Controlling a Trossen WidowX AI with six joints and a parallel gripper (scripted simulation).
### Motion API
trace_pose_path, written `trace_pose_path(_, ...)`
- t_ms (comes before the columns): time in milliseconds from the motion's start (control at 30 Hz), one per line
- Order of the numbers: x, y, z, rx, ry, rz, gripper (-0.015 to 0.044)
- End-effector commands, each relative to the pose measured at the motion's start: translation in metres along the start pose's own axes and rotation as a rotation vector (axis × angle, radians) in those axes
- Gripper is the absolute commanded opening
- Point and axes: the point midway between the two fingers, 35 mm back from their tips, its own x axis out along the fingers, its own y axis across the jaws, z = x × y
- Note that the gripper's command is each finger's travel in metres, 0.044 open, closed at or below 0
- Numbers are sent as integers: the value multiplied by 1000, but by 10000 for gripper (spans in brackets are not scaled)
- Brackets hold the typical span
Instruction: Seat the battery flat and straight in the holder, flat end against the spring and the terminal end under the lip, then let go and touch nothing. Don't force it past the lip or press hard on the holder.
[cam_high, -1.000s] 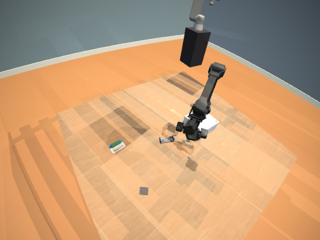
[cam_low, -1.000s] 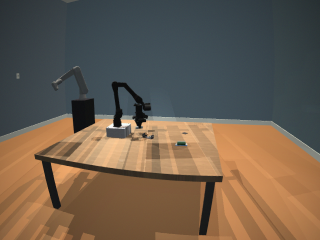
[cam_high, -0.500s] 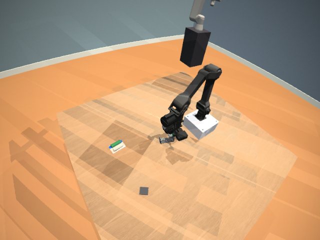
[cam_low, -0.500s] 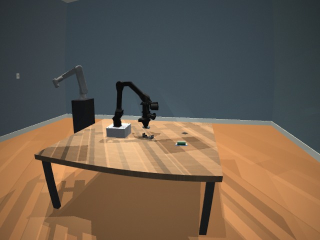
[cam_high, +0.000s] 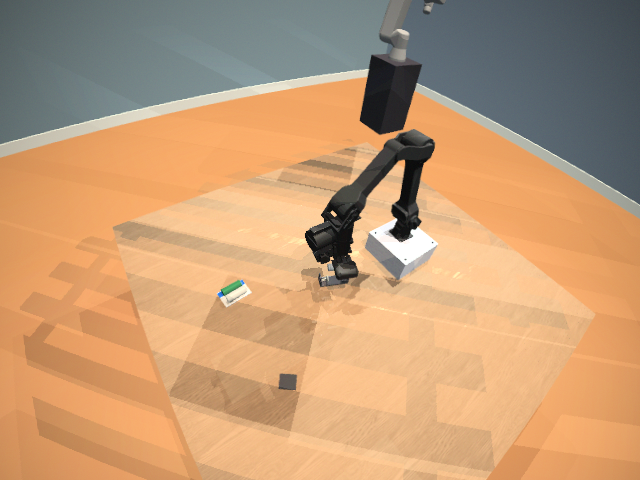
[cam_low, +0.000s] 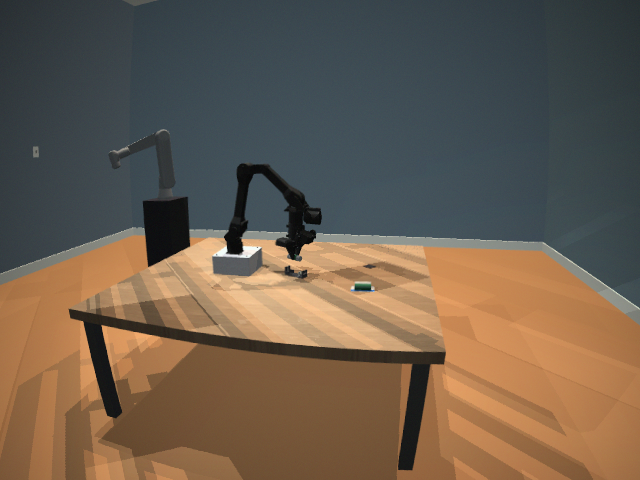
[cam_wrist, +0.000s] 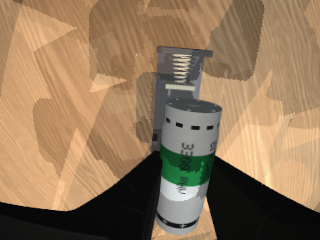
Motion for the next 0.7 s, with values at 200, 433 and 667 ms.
trace_pose_path(200, 22, 0, -1, -2, 141, 0, 79)
trace_pose_path(433, 32, 0, -3, -6, 206, -10, 79)
trace_pose_path(667, 34, 0, -1, -7, 244, -13, 79)
